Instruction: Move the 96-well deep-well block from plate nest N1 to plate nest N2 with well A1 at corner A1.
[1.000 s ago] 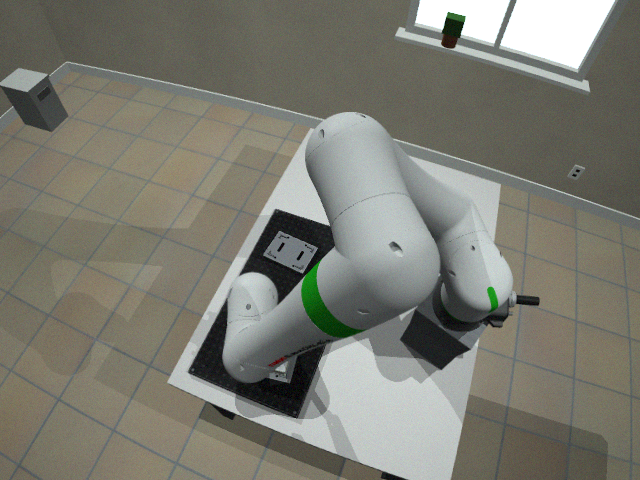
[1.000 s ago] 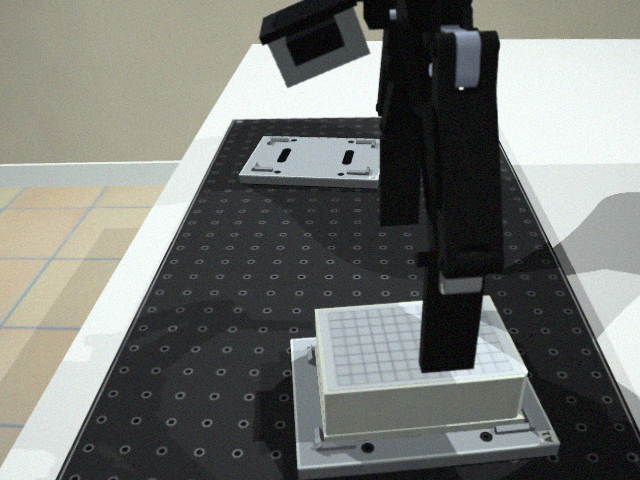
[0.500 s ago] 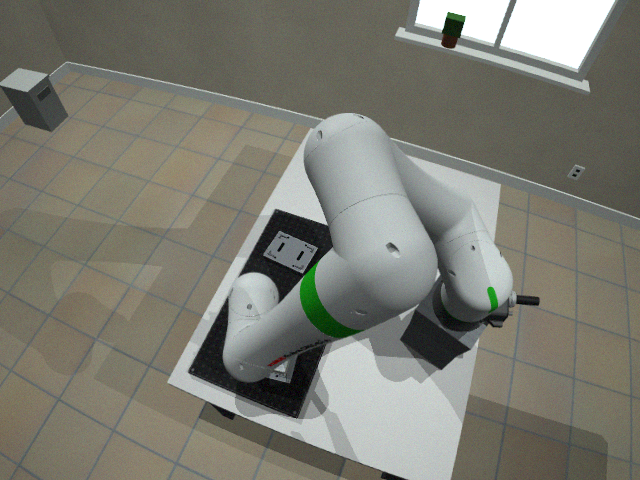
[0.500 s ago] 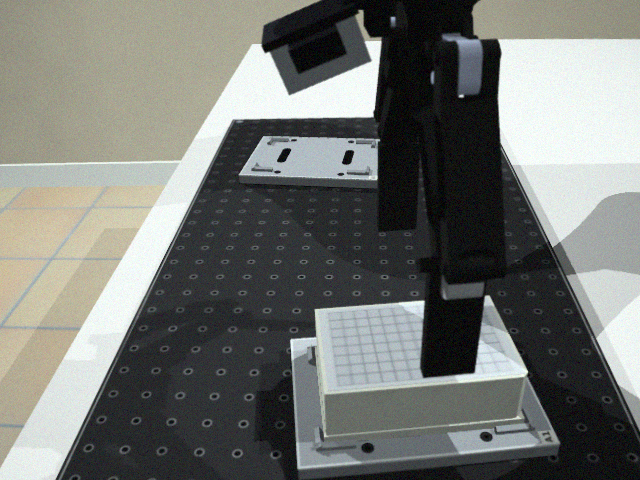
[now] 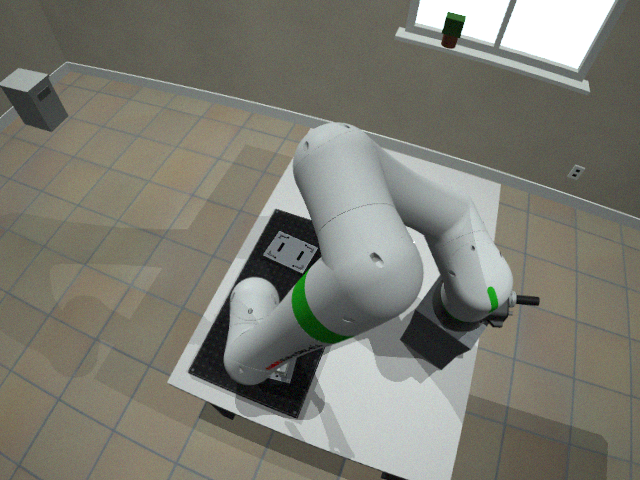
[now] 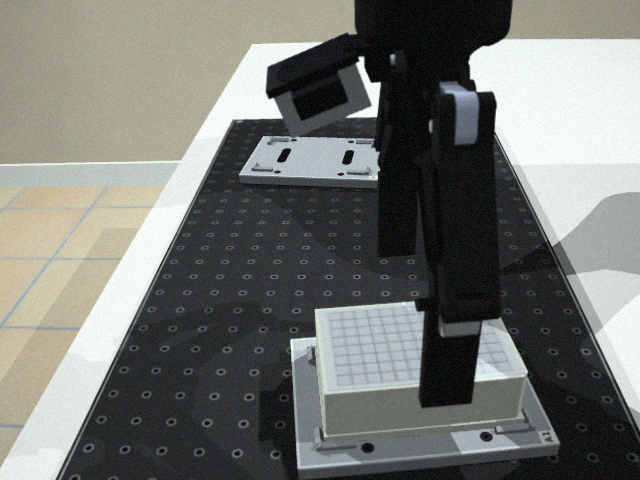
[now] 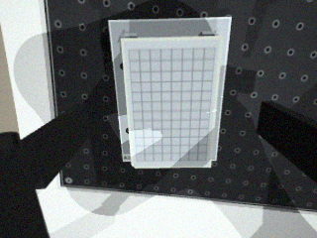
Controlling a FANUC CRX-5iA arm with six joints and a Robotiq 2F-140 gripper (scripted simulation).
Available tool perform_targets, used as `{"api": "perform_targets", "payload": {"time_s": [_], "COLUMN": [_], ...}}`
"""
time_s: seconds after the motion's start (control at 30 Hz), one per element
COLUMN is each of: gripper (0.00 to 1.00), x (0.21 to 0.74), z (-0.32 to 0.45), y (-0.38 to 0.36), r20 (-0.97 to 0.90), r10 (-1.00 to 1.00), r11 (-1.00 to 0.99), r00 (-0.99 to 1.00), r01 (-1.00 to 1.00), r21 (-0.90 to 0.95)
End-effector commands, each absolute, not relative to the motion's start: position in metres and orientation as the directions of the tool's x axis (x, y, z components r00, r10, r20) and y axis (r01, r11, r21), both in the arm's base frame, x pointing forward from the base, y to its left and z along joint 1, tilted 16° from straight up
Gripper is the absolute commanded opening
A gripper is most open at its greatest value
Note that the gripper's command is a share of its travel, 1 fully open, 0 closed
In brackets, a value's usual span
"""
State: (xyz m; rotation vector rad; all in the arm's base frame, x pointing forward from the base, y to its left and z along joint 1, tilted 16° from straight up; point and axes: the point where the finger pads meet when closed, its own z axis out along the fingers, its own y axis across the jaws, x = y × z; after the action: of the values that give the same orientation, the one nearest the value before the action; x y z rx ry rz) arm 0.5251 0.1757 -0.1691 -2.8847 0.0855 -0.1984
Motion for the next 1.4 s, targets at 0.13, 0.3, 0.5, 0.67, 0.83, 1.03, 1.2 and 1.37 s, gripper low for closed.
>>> {"api": "perform_targets", "payload": {"time_s": [0.13, 0.3, 0.5, 0.67, 0.83, 1.03, 1.2, 1.37], "gripper": [1.0, 1.0, 1.0, 1.0, 1.0, 1.0, 1.0, 0.63], "x": [0.528, 0.529, 0.53, 0.531, 0.532, 0.532, 0.532, 0.532], "z": [-0.18, -0.185, -0.195, -0.203, -0.208, -0.211, -0.211, -0.211], "y": [0.179, 0.18, 0.182, 0.184, 0.186, 0.186, 0.187, 0.187], "r20": [0.129, 0.129, 0.129, 0.129, 0.129, 0.129, 0.129, 0.129], "r10": [-0.075, -0.075, -0.075, -0.075, -0.075, -0.075, -0.075, -0.075], "r11": [-0.967, -0.967, -0.967, -0.967, -0.967, -0.967, -0.967, -0.967], "r00": [0.989, 0.989, 0.989, 0.989, 0.989, 0.989, 0.989, 0.989], "r01": [-0.041, -0.041, -0.041, -0.041, -0.041, -0.041, -0.041, -0.041], "r21": [-0.25, -0.25, -0.25, -0.25, -0.25, -0.25, -0.25, -0.25]}}
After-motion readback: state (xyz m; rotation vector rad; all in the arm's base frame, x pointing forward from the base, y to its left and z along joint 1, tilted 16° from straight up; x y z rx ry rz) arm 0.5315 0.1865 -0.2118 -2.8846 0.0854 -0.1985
